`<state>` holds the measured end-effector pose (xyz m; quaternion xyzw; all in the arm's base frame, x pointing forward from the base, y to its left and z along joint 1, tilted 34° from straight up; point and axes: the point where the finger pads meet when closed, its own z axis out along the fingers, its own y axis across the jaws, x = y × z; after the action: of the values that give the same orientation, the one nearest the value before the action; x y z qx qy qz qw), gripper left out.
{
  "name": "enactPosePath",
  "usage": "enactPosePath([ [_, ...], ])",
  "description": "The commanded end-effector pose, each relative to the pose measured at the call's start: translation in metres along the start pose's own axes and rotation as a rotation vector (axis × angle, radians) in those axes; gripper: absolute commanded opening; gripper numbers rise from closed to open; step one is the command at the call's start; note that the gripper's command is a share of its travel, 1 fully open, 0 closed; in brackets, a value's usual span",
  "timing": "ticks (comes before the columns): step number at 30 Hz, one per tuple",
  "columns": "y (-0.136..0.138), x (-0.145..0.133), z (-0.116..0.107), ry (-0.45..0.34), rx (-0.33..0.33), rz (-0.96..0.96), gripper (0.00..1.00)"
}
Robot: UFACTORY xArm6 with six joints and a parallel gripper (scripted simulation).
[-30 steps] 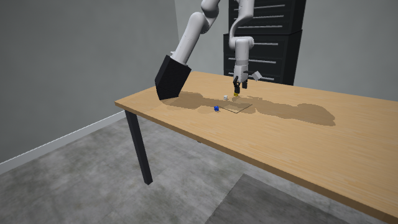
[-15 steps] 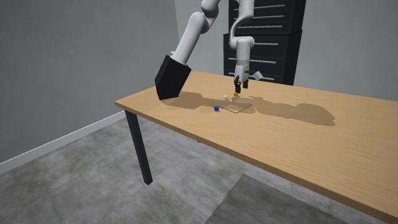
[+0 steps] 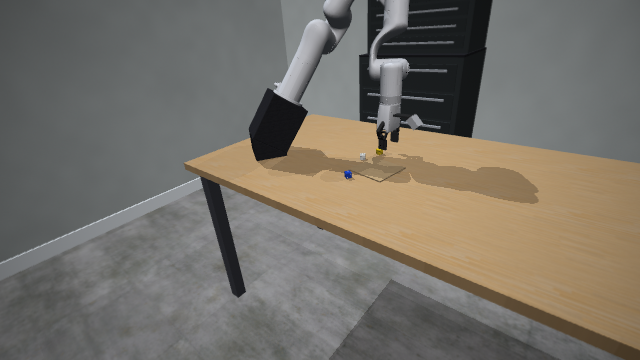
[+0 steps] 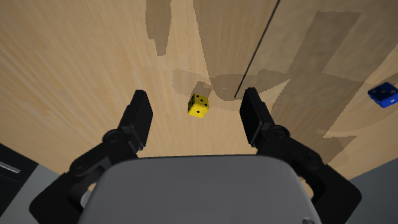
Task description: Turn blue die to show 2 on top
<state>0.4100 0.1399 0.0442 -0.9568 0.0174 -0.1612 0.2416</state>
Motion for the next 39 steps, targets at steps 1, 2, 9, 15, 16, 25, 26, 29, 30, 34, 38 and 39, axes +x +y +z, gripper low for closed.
enactPosePath([
  [1,0.000,0.001,-0.001,0.002,0.000,0.000,1.00],
  [2,0.000,0.001,-0.001,0.002,0.000,0.000,1.00],
  [9,0.000,0.001,-0.001,0.002,0.000,0.000,1.00],
  [15,0.000,0.001,-0.009,0.002,0.000,0.000,1.00],
  [16,0.000,0.001,-0.014,0.002,0.000,0.000,1.00],
  [25,0.000,0.001,-0.058,0.002,0.000,0.000,1.00],
  [26,0.000,0.001,-0.065,0.002,0.000,0.000,1.00],
  [29,0.000,0.001,-0.085,0.002,0.000,0.000,1.00],
  [30,0.000,0.001,-0.091,0.002,0.000,0.000,1.00],
  [34,0.000,0.001,-0.107,0.002,0.000,0.000,1.00],
  [38,0.000,0.001,-0.110,0.002,0.000,0.000,1.00],
  [39,0.000,0.001,-0.110,0.002,0.000,0.000,1.00],
])
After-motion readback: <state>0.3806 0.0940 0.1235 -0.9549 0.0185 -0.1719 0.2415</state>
